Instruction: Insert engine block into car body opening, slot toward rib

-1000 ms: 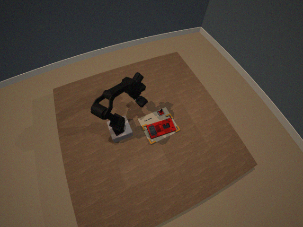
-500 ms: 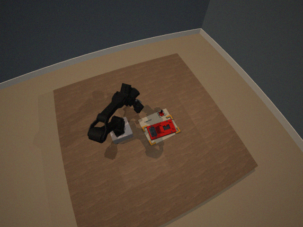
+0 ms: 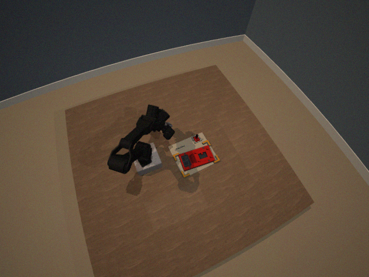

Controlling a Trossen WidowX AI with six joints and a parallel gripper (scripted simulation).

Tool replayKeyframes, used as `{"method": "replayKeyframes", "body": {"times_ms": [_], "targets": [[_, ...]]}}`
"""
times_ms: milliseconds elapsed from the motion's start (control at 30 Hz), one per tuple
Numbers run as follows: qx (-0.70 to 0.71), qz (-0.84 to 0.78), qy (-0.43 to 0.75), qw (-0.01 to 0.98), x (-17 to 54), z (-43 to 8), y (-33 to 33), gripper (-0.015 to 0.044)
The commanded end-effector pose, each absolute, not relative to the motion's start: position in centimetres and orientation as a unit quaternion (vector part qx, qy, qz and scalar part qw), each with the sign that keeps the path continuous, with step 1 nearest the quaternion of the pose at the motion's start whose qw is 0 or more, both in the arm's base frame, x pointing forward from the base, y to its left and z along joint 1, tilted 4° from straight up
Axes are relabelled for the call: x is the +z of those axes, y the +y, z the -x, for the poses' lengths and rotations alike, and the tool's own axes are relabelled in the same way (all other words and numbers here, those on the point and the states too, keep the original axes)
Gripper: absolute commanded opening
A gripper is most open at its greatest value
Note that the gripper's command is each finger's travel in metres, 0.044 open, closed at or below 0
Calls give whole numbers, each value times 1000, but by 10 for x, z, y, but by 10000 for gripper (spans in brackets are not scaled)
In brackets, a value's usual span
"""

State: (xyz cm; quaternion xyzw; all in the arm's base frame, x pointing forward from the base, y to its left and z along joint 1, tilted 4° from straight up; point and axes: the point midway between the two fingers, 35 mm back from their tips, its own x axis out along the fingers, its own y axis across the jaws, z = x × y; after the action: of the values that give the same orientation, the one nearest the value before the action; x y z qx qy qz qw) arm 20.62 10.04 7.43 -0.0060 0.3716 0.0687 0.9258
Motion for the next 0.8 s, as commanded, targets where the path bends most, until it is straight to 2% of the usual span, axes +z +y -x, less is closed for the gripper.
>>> {"method": "replayKeyframes", "body": {"times_ms": [0,767], "targets": [[65,8,374,925,66,-205,99,0],[65,8,375,925,36,-207,100,0]]}}
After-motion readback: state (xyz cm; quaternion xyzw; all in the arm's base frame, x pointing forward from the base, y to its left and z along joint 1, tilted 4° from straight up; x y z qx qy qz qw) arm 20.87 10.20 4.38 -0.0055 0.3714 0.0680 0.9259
